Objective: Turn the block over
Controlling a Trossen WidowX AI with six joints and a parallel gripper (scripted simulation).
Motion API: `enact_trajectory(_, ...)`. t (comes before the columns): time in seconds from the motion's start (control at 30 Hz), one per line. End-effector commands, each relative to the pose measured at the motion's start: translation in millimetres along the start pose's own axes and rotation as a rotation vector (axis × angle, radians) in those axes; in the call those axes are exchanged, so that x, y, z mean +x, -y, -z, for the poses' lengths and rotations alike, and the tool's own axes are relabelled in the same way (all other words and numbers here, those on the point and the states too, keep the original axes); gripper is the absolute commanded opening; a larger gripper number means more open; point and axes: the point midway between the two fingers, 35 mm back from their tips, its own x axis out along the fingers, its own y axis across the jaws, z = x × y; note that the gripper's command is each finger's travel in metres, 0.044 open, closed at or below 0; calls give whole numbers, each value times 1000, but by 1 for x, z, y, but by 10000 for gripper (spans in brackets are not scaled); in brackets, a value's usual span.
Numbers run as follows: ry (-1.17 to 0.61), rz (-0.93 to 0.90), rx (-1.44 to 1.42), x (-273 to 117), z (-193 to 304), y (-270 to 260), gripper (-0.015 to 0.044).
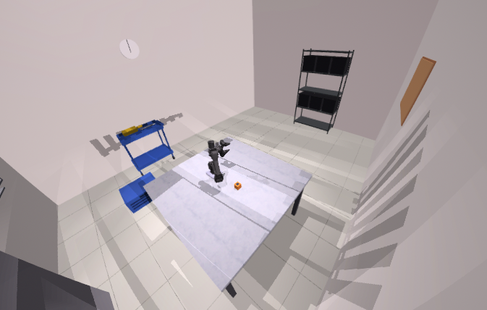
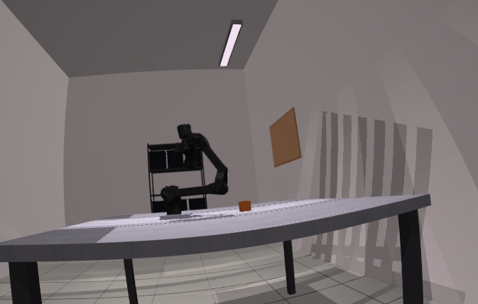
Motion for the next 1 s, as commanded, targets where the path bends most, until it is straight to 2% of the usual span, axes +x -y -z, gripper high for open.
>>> enact_trajectory(0.0, -4, -1, 0, -1, -1, 1, 426)
enact_trajectory(0.03, -15, -3, -2, -3, -2, 2, 440)
enact_trajectory(0.3, -219, -75, 7, -15, -31, 14, 440)
enact_trajectory(0.57, -476, -196, 97, 4, -48, 9, 440)
enact_trajectory(0.77, -706, -275, 234, 29, -37, 2, 440)
enact_trajectory(0.97, -949, -333, 429, 53, -6, -10, 440)
